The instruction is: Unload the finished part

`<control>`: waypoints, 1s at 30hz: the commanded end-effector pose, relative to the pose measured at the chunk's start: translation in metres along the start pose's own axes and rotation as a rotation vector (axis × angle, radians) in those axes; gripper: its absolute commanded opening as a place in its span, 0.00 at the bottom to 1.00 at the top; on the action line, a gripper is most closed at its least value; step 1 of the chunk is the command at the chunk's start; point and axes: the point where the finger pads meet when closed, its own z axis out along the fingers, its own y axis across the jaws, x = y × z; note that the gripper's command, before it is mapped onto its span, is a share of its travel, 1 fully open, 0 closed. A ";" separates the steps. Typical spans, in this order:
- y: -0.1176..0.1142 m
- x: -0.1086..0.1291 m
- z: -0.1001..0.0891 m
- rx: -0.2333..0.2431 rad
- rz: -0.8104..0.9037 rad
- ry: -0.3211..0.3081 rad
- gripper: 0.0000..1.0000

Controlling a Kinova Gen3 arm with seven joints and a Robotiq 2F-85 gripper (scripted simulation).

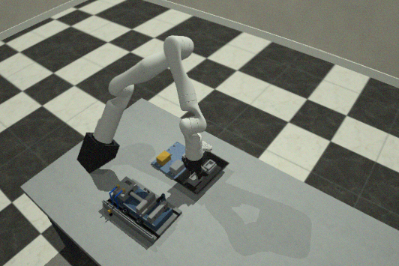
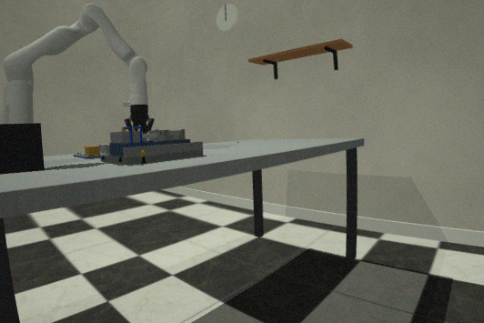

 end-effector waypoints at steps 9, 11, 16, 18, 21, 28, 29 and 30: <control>0.001 0.000 0.001 -0.002 0.000 0.000 0.00; 0.001 0.000 0.002 -0.002 0.000 0.000 0.00; 0.001 0.000 0.004 -0.002 0.000 0.000 0.00; 0.001 0.000 0.005 -0.002 0.000 0.000 0.00; 0.001 0.000 0.007 -0.002 0.000 0.000 0.00; 0.001 0.000 0.009 -0.002 0.000 0.000 0.00; 0.001 0.000 0.010 -0.002 0.000 0.000 0.00; 0.001 0.000 0.010 -0.002 0.000 0.000 0.00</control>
